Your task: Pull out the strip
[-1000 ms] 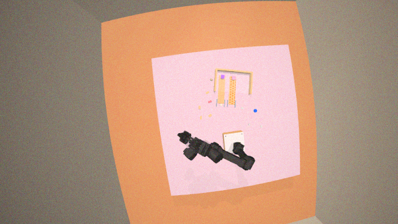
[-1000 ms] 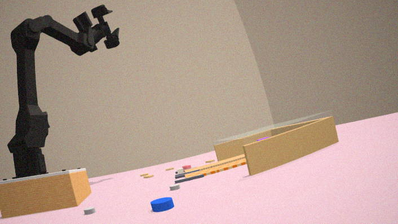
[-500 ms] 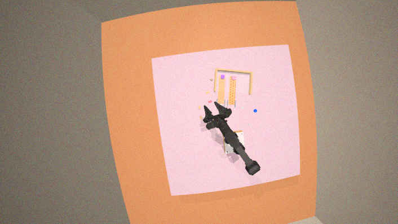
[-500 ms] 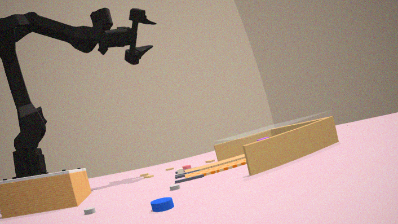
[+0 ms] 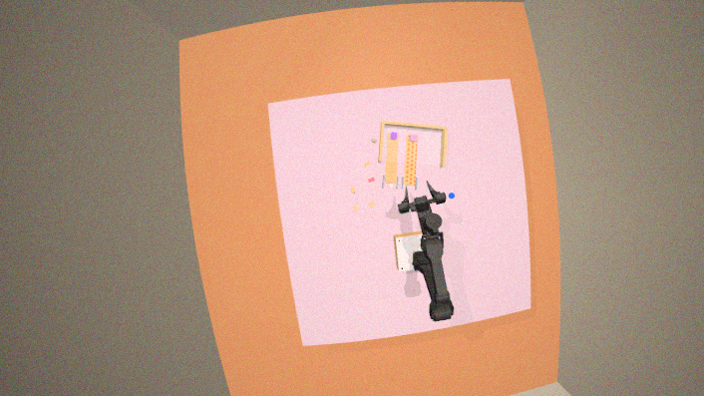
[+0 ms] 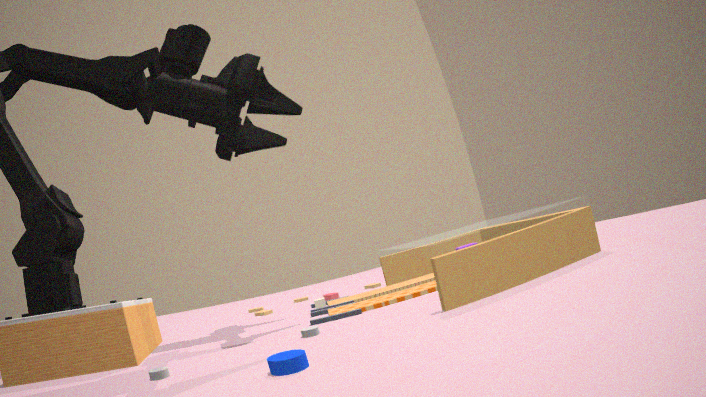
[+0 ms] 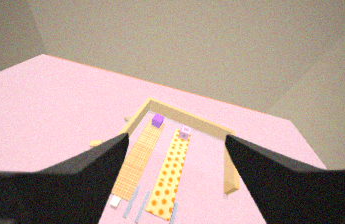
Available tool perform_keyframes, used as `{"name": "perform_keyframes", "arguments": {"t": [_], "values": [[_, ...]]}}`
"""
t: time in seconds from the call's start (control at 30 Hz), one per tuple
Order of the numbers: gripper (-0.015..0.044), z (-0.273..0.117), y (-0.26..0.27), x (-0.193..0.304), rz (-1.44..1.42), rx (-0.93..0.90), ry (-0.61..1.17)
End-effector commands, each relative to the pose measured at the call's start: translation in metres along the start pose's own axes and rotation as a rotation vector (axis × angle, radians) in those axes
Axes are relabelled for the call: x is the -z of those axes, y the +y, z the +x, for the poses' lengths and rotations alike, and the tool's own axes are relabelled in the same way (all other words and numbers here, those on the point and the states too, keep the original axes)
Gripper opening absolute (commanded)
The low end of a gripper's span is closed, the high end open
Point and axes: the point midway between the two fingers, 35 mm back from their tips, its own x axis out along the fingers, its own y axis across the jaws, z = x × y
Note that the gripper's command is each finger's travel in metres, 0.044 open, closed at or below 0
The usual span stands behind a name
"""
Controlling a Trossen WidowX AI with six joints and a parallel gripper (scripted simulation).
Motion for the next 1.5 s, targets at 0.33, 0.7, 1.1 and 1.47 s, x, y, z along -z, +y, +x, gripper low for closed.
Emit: {"name": "perform_keyframes", "arguments": {"t": [0.33, 0.7, 1.1, 1.47], "values": [[0.04, -0.014, -0.024, 0.07, 0.264, 0.073, 0.175], [0.0111, 0.041, -0.022, 0.083, 0.353, 0.038, 0.6], [0.0, 0.104, -0.006, 0.126, 0.389, 0.032, 1.104], [0.0, 0.111, -0.004, 0.137, 0.39, 0.033, 1.132]]}}
